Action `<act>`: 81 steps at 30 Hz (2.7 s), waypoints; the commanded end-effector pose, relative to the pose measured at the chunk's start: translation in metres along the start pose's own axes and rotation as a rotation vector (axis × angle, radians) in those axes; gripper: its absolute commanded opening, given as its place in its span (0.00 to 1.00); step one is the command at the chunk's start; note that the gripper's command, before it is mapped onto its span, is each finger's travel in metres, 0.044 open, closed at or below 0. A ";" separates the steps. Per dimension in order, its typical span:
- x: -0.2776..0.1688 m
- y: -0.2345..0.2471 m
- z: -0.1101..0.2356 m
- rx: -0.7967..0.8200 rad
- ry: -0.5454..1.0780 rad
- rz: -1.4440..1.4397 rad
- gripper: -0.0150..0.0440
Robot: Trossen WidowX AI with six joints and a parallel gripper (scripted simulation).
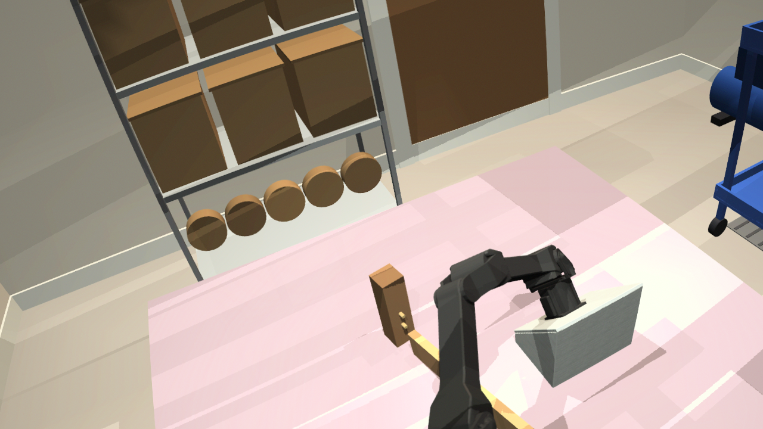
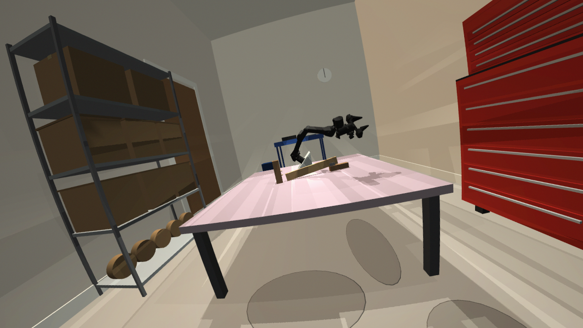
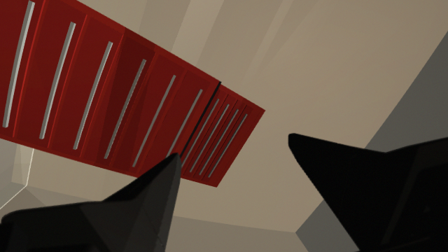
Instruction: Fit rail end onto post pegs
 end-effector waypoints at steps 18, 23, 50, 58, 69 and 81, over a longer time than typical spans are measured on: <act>0.009 0.034 0.203 0.831 0.061 -0.932 1.00; 0.034 0.025 0.273 1.097 0.133 -1.148 1.00; 0.151 -0.053 0.476 1.978 0.535 -1.457 1.00; 0.160 -0.043 0.478 1.976 0.534 -1.457 1.00; 0.172 -0.031 0.482 1.976 0.535 -1.457 1.00; 0.186 -0.019 0.486 1.978 0.535 -1.456 1.00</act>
Point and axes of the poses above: the point midway between the two fingers, 35 mm back from their tips, its own z axis back along the fingers, its own y axis across the jaws, x = y × z, the point moved 5 cm from there along z, back along the fingers, and after that the axes turned 6 degrees about z, right-handed, at the moved point
